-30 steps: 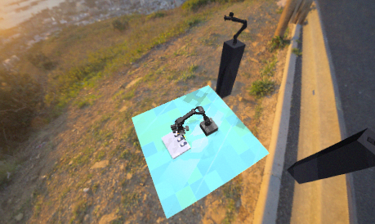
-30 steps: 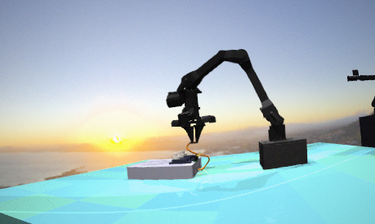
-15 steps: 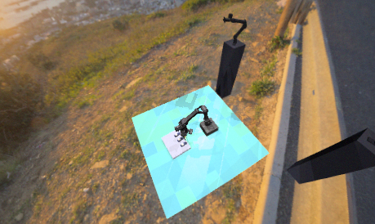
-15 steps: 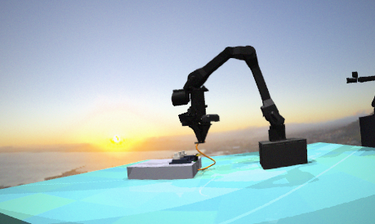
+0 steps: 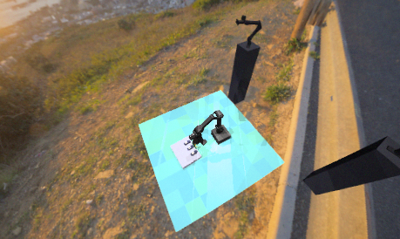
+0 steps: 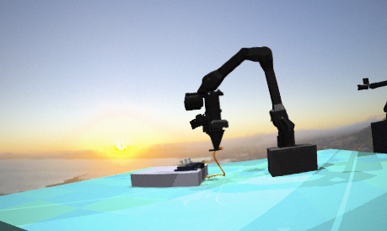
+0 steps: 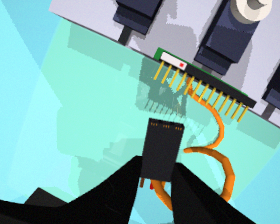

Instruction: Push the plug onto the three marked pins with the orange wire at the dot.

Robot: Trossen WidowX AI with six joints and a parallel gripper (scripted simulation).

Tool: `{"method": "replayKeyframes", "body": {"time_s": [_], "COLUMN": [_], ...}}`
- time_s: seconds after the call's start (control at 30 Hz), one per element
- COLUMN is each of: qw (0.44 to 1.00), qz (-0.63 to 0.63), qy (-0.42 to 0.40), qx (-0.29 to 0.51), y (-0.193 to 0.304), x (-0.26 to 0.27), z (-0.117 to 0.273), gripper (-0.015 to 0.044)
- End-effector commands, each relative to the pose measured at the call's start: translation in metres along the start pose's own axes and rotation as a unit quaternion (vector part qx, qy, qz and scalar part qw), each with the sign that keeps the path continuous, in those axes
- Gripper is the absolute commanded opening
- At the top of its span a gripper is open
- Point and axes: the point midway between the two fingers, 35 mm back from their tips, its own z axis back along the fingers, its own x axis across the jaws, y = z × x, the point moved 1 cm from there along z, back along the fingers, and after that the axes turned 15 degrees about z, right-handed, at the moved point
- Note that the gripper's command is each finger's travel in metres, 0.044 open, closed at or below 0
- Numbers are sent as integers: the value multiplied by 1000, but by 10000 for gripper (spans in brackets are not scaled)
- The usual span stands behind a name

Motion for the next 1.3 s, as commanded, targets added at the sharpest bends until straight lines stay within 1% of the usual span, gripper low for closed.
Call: {"method": "replayKeyframes", "body": {"time_s": [0.0, 0.2, 0.3, 0.5, 0.57, 0.73, 1.03, 1.27], "qw": [998, 990, 990, 990, 990, 990, 990, 990], "qz": [-60, -139, -139, -141, -141, -141, -141, -141], "qy": [-2, -3, -3, -3, -3, -3, -3, -3], "qx": [0, 0, 0, 0, 0, 0, -1, -1], "y": [6, 13, 13, 13, 14, 12, -13, -18], "x": [12, 25, 25, 26, 26, 25, 12, 10], "z": [-3, -6, -12, -42, -46, -46, -42, -42], "gripper": [0, 0, 0, 0, 0, 0, 0, 0]}}
